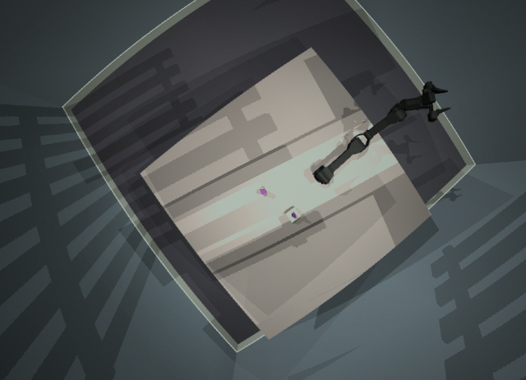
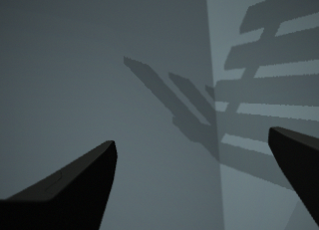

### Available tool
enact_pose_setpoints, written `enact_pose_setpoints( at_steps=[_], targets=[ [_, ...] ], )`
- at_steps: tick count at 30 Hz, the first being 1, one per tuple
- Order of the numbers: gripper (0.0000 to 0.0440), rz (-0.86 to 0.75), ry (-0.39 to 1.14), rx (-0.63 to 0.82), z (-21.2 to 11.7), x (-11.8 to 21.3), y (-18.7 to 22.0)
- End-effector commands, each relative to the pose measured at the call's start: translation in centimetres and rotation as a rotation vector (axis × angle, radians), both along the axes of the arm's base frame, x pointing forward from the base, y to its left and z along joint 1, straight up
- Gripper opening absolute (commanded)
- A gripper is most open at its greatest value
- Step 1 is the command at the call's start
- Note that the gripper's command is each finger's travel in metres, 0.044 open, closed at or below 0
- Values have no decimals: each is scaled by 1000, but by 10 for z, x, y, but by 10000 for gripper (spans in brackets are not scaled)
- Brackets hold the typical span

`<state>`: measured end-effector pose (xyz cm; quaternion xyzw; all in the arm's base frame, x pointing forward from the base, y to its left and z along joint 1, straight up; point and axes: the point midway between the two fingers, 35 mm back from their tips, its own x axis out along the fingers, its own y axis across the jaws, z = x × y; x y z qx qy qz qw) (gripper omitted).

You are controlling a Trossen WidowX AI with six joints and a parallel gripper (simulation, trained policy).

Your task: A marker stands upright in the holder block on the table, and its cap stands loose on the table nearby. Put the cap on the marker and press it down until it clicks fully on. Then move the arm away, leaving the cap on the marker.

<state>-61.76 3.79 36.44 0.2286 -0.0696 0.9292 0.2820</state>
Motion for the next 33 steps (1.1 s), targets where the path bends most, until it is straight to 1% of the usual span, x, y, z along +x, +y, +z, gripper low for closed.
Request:
enact_pose_setpoints(
  at_steps=[1, 6, 7, 8, 33],
  targets=[
    [374, -2, 13, 0, 3, 2, 0],
    [250, -17, 74, 6, 17, 13, -1],
    [232, -21, 87, 8, 20, 15, -2],
    [228, -25, 99, 9, 23, 17, -2],
    [298, -148, 423, 8, 86, 89, 7]
  ],
)
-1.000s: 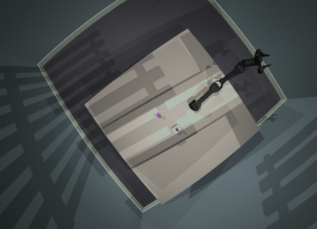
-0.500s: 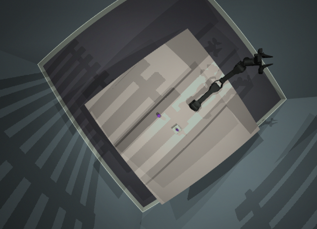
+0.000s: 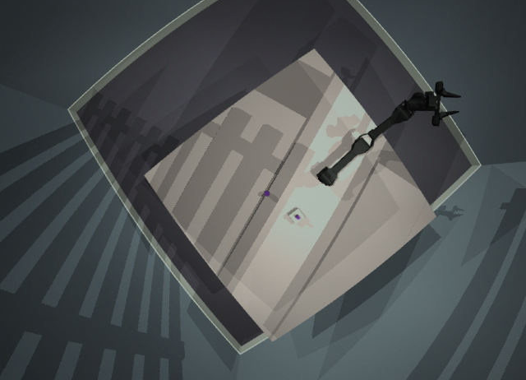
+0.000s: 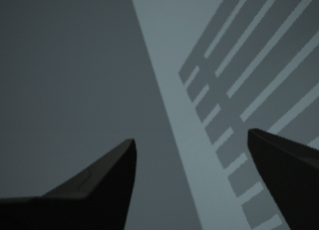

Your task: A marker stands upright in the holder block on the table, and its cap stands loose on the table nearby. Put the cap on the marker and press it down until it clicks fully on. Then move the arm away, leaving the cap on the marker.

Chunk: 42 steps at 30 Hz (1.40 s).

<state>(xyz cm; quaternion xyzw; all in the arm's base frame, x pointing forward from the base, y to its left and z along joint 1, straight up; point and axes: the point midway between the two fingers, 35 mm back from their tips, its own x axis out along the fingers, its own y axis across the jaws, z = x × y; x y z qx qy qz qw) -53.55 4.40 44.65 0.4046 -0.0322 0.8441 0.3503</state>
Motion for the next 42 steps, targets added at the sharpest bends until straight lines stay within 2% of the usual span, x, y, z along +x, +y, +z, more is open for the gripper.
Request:
enact_pose_setpoints(
  at_steps=[1, 14, 42],
  targets=[
    [300, -18, 36, -5, 6, 10, 1],
    [316, -70, 202, -27, 33, 54, 3],
    [319, -165, 549, -116, 77, 164, 5]
  ],
)
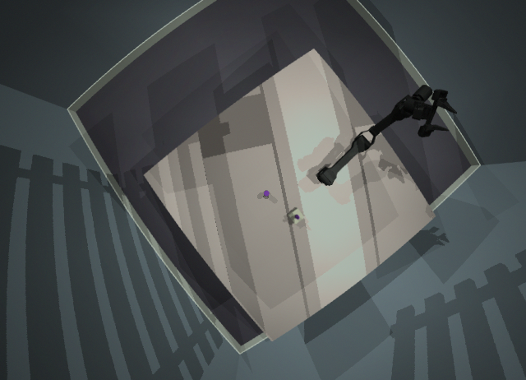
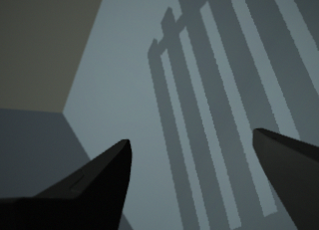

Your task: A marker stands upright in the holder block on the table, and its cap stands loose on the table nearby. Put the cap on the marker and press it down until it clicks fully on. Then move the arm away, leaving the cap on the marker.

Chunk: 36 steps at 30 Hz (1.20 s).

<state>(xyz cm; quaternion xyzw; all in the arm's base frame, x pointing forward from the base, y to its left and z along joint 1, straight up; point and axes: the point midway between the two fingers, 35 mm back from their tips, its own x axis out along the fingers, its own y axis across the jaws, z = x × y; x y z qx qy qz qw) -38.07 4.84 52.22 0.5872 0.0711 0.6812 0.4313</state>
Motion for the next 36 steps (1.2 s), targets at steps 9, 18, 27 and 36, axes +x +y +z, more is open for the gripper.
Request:
enact_pose_setpoints(
  at_steps=[9, 18, 27, 36],
  targets=[
    [320, -27, 135, -54, 11, 46, 2],
    [321, -46, 241, -103, 18, 84, 5],
    [322, -61, 344, -159, 22, 121, 9],
    [323, -72, 441, -222, 23, 157, 15]
  ],
)
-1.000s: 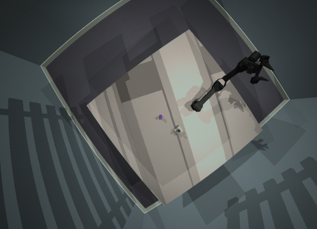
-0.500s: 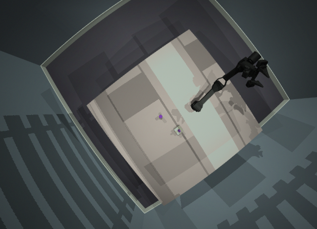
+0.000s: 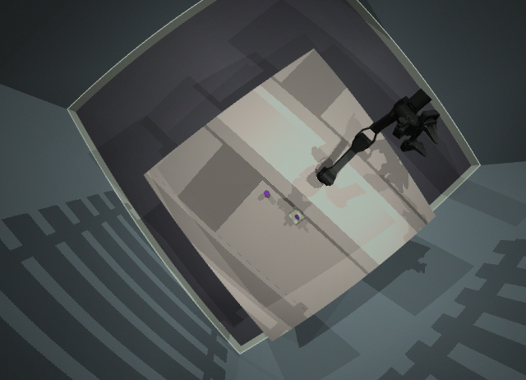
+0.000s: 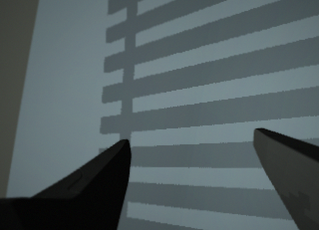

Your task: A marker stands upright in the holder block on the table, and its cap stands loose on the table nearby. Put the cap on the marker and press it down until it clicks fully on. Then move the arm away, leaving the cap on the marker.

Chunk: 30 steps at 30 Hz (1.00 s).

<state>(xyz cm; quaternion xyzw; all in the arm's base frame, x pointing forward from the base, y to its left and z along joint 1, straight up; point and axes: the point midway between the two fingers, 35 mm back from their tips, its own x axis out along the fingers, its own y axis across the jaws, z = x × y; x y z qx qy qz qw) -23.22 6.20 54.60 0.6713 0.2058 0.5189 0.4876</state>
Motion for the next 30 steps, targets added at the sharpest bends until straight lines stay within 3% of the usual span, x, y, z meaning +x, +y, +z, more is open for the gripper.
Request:
enact_pose_setpoints(
  at_steps=[1, 30],
  targets=[
    [324, 1, 35, -27, -1, 13, 2],
    [328, 6, 310, -241, -11, 118, 27]
  ],
)
